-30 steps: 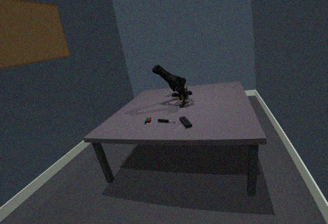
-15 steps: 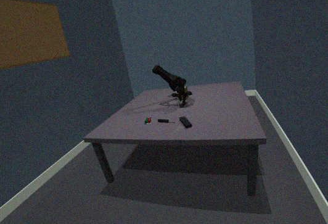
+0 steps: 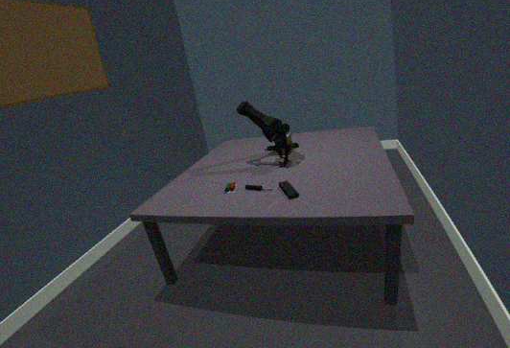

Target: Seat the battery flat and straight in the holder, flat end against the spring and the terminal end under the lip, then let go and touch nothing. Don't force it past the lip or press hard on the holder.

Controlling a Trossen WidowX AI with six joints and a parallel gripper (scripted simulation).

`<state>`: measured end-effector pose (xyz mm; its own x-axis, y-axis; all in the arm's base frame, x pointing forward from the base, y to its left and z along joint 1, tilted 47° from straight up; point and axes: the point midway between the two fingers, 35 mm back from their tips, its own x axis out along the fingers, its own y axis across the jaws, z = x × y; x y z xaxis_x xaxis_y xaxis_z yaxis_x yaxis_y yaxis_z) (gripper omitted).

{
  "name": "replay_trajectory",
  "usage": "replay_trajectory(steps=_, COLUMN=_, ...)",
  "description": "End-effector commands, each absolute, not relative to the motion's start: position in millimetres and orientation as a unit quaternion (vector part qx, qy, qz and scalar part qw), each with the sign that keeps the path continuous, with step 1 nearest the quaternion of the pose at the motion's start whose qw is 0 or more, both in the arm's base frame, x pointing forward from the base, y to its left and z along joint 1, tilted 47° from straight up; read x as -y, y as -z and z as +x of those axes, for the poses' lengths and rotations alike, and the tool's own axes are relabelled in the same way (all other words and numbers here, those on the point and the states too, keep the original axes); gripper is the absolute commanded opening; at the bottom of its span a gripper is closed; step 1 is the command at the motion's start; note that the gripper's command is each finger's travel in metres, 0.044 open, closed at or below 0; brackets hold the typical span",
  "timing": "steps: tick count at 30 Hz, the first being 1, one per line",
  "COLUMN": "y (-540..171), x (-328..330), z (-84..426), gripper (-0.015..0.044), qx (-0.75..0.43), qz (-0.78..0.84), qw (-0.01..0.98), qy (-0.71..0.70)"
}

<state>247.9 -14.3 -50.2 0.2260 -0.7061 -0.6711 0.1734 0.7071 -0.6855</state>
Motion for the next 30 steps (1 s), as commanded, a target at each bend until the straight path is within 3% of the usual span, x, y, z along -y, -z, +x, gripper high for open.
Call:
replay_trajectory(steps=1, y=54.2, x=14.8, z=245.3, gripper=0.0067, qx=-0.563, qz=-0.236, qw=0.734, qy=0.296)
replay_trajectory(steps=30, y=54.8, x=19.9, z=249.6, gripper=0.0067, qx=-0.628, qz=-0.201, qw=0.679, qy=0.323)
